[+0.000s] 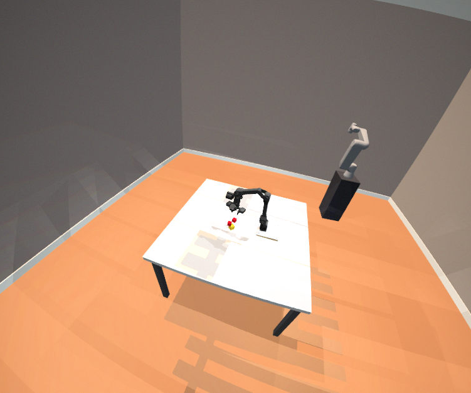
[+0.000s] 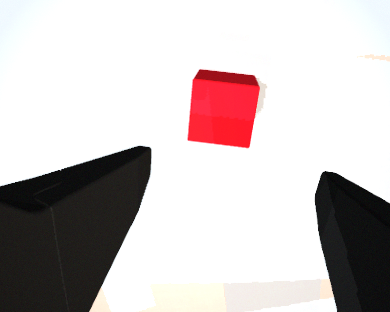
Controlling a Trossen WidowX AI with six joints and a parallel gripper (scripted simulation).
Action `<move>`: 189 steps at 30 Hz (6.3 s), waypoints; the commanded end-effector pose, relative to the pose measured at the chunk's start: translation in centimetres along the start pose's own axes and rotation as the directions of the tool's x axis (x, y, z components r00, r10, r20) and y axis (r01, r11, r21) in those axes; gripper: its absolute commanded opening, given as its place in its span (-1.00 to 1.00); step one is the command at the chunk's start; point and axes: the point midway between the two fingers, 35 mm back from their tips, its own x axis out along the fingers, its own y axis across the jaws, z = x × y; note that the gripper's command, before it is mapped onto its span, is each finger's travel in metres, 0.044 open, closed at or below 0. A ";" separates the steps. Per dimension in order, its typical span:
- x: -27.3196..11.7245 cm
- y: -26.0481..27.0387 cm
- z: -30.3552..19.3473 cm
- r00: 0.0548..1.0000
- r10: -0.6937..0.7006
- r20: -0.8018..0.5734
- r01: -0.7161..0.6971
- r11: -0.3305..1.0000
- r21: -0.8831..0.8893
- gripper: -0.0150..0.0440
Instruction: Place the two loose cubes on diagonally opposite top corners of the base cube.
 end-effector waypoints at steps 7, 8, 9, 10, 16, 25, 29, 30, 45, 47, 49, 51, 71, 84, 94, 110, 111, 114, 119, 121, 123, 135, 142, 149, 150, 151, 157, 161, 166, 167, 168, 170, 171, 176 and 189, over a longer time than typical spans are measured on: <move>4.0 0.5 -0.2 1.000 0.018 -0.005 -0.018 1.000 -0.005 0.41; 4.4 0.5 -0.2 1.000 0.018 -0.005 -0.018 1.000 -0.005 0.41; 4.7 0.6 -0.2 1.000 0.018 -0.005 -0.018 1.000 -0.005 0.41; 4.8 0.6 -0.2 1.000 0.018 -0.005 -0.018 1.000 -0.005 0.41; 5.3 0.6 -0.2 1.000 0.018 -0.005 -0.018 1.000 -0.005 0.41; 6.8 0.6 -0.2 1.000 0.018 -0.005 -0.018 1.000 -0.005 0.41; 7.4 0.6 -0.2 1.000 0.018 -0.005 -0.019 1.000 -0.005 0.41; 7.6 0.6 -0.2 1.000 0.018 -0.005 -0.019 1.000 -0.005 0.41; 8.1 0.6 -0.2 1.000 0.018 -0.005 -0.018 1.000 -0.006 -0.14; 7.9 0.6 -0.2 1.000 0.018 -0.004 -0.018 1.000 -0.006 -0.14; 7.5 0.5 -0.1 1.000 0.016 -0.002 -0.016 1.000 -0.008 -0.14; 7.1 0.3 -0.1 1.000 0.016 -0.001 -0.016 1.000 -0.009 -0.14; 1.2 -0.1 0.0 1.000 0.017 -0.004 -0.017 1.000 -0.007 -0.14; -2.6 0.3 -0.1 1.000 0.018 -0.005 -0.018 1.000 -0.006 -0.14; -2.8 0.7 1.0 1.000 0.019 -0.004 -0.018 0.990 0.142 -0.14; -2.6 2.3 4.3 1.000 0.020 -0.002 -0.016 0.839 0.543 -0.14; -2.6 2.4 4.5 1.000 0.020 -0.001 -0.016 0.824 0.566 -0.14; -2.6 2.8 5.1 1.000 0.020 -0.001 -0.015 0.776 0.631 -0.14; -2.5 3.4 6.0 1.000 0.021 0.000 -0.014 0.684 0.729 -0.14; -2.5 3.6 6.4 1.000 0.021 0.000 -0.014 0.644 0.765 -0.14; -2.5 3.9 6.8 1.000 0.021 0.001 -0.013 0.601 0.799 -0.14; -2.4 5.5 8.8 1.000 0.022 0.002 -0.009 0.320 0.947 -0.14; -1.9 5.6 8.9 1.000 0.022 0.002 -0.009 0.302 0.953 -0.14; 0.3 5.7 8.8 1.000 0.022 0.002 -0.009 0.295 0.956 -0.14; 0.5 5.7 8.8 1.000 0.022 0.002 -0.009 0.294 0.956 -0.14; 0.7 5.7 8.8 1.000 0.022 0.002 -0.009 0.293 0.956 -0.14; 0.7 5.7 8.8 1.000 0.022 0.002 -0.009 0.293 0.956 -0.14; 0.7 5.7 8.8 1.000 0.022 0.002 -0.009 0.293 0.956 -0.14; 1.4 5.7 8.9 1.000 0.022 0.002 -0.009 0.294 0.956 -0.14; 1.6 5.7 8.9 1.000 0.022 0.002 -0.009 0.294 0.956 -0.14; 1.8 5.7 8.9 1.000 0.022 0.002 -0.009 0.295 0.956 -0.14; 2.2 5.7 8.9 1.000 0.022 0.002 -0.009 0.295 0.955 -0.14; 2.4 5.7 8.9 1.000 0.022 0.002 -0.009 0.295 0.955 -0.14; 3.4 5.7 8.9 1.000 0.022 0.002 -0.009 0.296 0.955 -0.14; 3.7 5.7 8.9 1.000 0.022 0.002 -0.009 0.302 0.953 -0.14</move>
